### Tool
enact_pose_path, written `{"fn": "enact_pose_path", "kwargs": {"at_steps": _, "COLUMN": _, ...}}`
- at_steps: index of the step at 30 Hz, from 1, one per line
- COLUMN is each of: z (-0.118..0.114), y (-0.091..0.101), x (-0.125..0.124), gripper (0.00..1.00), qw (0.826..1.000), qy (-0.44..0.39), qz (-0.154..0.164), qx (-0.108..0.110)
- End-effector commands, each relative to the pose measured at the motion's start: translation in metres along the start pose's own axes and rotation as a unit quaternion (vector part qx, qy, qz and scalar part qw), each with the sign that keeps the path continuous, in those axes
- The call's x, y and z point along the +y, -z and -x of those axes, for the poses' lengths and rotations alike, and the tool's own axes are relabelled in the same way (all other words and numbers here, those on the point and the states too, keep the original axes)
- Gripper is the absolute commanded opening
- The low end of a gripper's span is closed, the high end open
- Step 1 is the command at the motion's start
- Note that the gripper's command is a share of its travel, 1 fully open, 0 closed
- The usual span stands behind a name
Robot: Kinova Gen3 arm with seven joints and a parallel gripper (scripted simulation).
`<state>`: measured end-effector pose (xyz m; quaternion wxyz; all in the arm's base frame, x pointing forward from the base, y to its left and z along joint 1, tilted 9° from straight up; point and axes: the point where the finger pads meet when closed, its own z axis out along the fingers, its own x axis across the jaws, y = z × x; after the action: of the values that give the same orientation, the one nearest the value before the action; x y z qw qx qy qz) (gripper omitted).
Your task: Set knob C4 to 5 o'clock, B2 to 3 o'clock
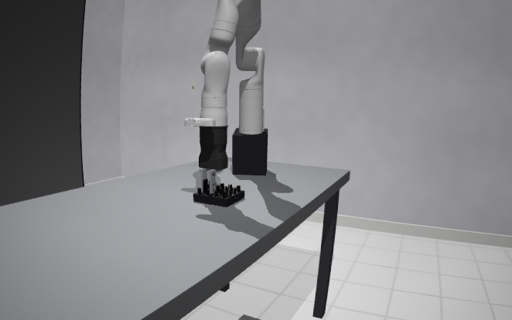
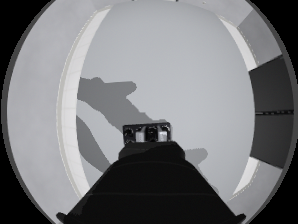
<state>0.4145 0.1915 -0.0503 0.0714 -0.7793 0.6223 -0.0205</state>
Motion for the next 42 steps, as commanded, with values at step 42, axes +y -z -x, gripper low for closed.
{"fn": "enact_pose_path", "kwargs": {"at_steps": 42, "z": 0.000, "y": 0.039, "x": -0.001, "gripper": 0.46, "qw": 1.000, "qy": 0.001, "qz": -0.001, "qx": 0.000}}
